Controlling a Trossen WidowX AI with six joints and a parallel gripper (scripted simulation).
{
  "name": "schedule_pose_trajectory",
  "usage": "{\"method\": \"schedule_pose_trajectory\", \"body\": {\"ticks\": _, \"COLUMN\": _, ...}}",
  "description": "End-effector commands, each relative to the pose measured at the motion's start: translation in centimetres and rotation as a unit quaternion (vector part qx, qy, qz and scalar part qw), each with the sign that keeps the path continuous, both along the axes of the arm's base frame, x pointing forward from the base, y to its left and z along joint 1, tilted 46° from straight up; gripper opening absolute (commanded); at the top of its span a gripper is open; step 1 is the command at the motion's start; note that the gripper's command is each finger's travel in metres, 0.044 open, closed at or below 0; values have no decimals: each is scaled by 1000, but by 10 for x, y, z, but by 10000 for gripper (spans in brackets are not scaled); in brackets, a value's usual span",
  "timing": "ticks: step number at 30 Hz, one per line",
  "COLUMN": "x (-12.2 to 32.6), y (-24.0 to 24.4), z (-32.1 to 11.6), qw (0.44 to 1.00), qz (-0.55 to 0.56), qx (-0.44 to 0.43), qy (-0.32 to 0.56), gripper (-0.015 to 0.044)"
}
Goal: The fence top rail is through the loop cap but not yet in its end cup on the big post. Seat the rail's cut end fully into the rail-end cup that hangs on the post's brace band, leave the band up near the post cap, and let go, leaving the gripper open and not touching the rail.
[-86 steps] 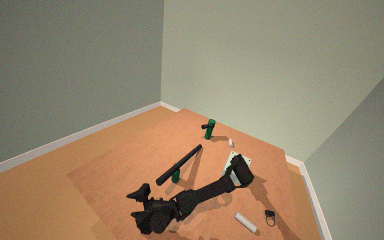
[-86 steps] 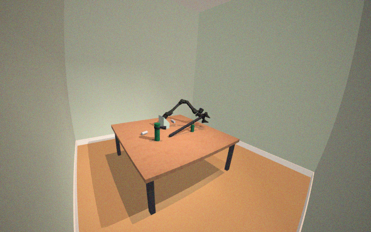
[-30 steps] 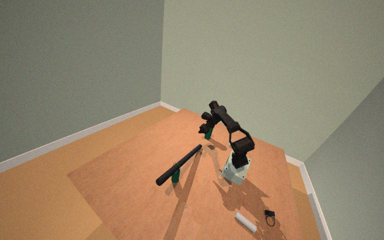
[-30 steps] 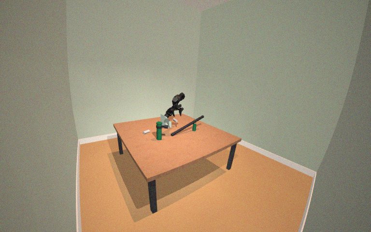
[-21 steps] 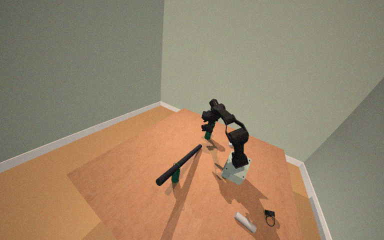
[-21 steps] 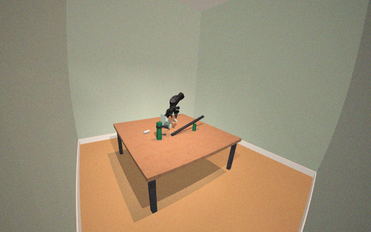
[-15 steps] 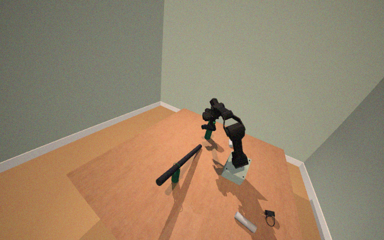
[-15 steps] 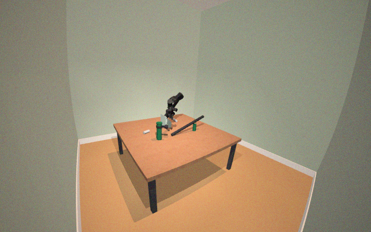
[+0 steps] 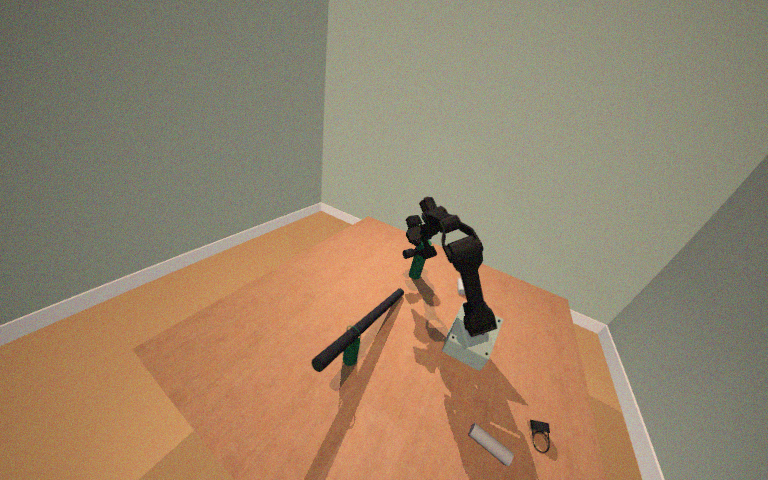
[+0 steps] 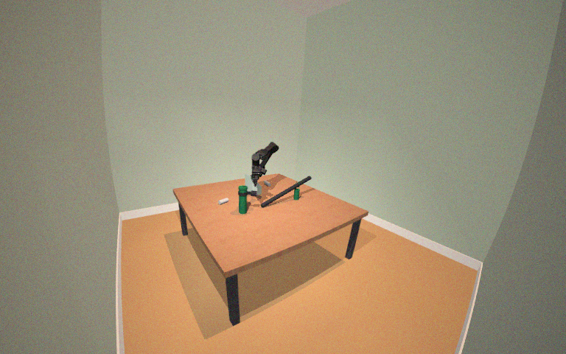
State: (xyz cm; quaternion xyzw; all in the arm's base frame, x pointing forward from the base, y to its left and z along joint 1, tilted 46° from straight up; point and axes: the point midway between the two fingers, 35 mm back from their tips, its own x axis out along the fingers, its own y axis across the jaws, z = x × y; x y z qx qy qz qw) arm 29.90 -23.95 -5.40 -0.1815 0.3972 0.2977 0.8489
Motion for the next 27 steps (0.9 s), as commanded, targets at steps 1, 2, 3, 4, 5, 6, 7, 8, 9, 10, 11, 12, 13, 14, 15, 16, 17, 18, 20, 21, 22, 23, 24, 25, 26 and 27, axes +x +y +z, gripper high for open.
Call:
{"method": "schedule_pose_trajectory", "body": {"ticks": 1, "x": -2, "y": 17, "z": -16, "qw": 1000, "qz": 2, "qx": 9, "qy": 10, "gripper": 440}}
{"method": "schedule_pose_trajectory", "body": {"ticks": 2, "x": -2, "y": 17, "z": -16, "qw": 1000, "qz": 2, "qx": 9, "qy": 10, "gripper": 440}}
{"method": "schedule_pose_trajectory", "body": {"ticks": 3, "x": -2, "y": 17, "z": -16, "qw": 1000, "qz": 2, "qx": 9, "qy": 10, "gripper": 440}}
{"method": "schedule_pose_trajectory", "body": {"ticks": 4, "x": -2, "y": 17, "z": -16, "qw": 1000, "qz": 2, "qx": 9, "qy": 10, "gripper": 440}}
{"method": "schedule_pose_trajectory", "body": {"ticks": 5, "x": -2, "y": 17, "z": -16, "qw": 1000, "qz": 2, "qx": 9, "qy": 10, "gripper": 440}}
{"method": "schedule_pose_trajectory", "body": {"ticks": 6, "x": -2, "y": 17, "z": -17, "qw": 1000, "qz": 2, "qx": 9, "qy": 10, "gripper": 440}}
{"method": "schedule_pose_trajectory", "body": {"ticks": 7, "x": -1, "y": 18, "z": -17, "qw": 1000, "qz": 2, "qx": 9, "qy": 10, "gripper": 440}}
{"method": "schedule_pose_trajectory", "body": {"ticks": 8, "x": -1, "y": 18, "z": -18, "qw": 1000, "qz": 2, "qx": 9, "qy": 10, "gripper": 440}}
{"method": "schedule_pose_trajectory", "body": {"ticks": 9, "x": 0, "y": 18, "z": -19, "qw": 1000, "qz": 2, "qx": 9, "qy": 10, "gripper": 440}}
{"method": "schedule_pose_trajectory", "body": {"ticks": 10, "x": 0, "y": 19, "z": -20, "qw": 1000, "qz": 2, "qx": 9, "qy": 10, "gripper": 440}}
{"method": "schedule_pose_trajectory", "body": {"ticks": 11, "x": 1, "y": 19, "z": -21, "qw": 1000, "qz": 2, "qx": 9, "qy": 10, "gripper": 440}}
{"method": "schedule_pose_trajectory", "body": {"ticks": 12, "x": 2, "y": 20, "z": -22, "qw": 1000, "qz": 2, "qx": 9, "qy": 10, "gripper": 440}}
{"method": "schedule_pose_trajectory", "body": {"ticks": 13, "x": 3, "y": 20, "z": -23, "qw": 1000, "qz": 2, "qx": 9, "qy": 10, "gripper": 440}}
{"method": "schedule_pose_trajectory", "body": {"ticks": 14, "x": 4, "y": 21, "z": -25, "qw": 1000, "qz": 2, "qx": 9, "qy": 10, "gripper": 440}}
{"method": "schedule_pose_trajectory", "body": {"ticks": 15, "x": 5, "y": 21, "z": -26, "qw": 1000, "qz": 2, "qx": 9, "qy": 10, "gripper": 440}}
{"method": "schedule_pose_trajectory", "body": {"ticks": 16, "x": 6, "y": 22, "z": -27, "qw": 1000, "qz": 2, "qx": 9, "qy": 10, "gripper": 440}}
{"method": "schedule_pose_trajectory", "body": {"ticks": 17, "x": 6, "y": 22, "z": -28, "qw": 1000, "qz": 2, "qx": 9, "qy": 10, "gripper": 440}}
{"method": "schedule_pose_trajectory", "body": {"ticks": 18, "x": 7, "y": 23, "z": -30, "qw": 1000, "qz": 2, "qx": 9, "qy": 10, "gripper": 440}}
{"method": "schedule_pose_trajectory", "body": {"ticks": 20, "x": 9, "y": 24, "z": -32, "qw": 1000, "qz": 2, "qx": 9, "qy": 10, "gripper": 440}}
{"method": "schedule_pose_trajectory", "body": {"ticks": 21, "x": 10, "y": 24, "z": -34, "qw": 1000, "qz": 2, "qx": 9, "qy": 10, "gripper": 440}}
{"method": "schedule_pose_trajectory", "body": {"ticks": 22, "x": 11, "y": 25, "z": -35, "qw": 1000, "qz": 2, "qx": 9, "qy": 10, "gripper": 440}}
{"method": "schedule_pose_trajectory", "body": {"ticks": 23, "x": 12, "y": 26, "z": -36, "qw": 1000, "qz": 2, "qx": 9, "qy": 10, "gripper": 440}}
{"method": "schedule_pose_trajectory", "body": {"ticks": 24, "x": 12, "y": 26, "z": -37, "qw": 1000, "qz": 2, "qx": 9, "qy": 10, "gripper": 440}}
{"method": "schedule_pose_trajectory", "body": {"ticks": 25, "x": 13, "y": 27, "z": -39, "qw": 1000, "qz": 2, "qx": 9, "qy": 10, "gripper": 440}}
{"method": "schedule_pose_trajectory", "body": {"ticks": 26, "x": 14, "y": 27, "z": -40, "qw": 1000, "qz": 2, "qx": 9, "qy": 10, "gripper": 440}}
{"method": "schedule_pose_trajectory", "body": {"ticks": 27, "x": 15, "y": 28, "z": -41, "qw": 1000, "qz": 2, "qx": 9, "qy": 10, "gripper": 440}}
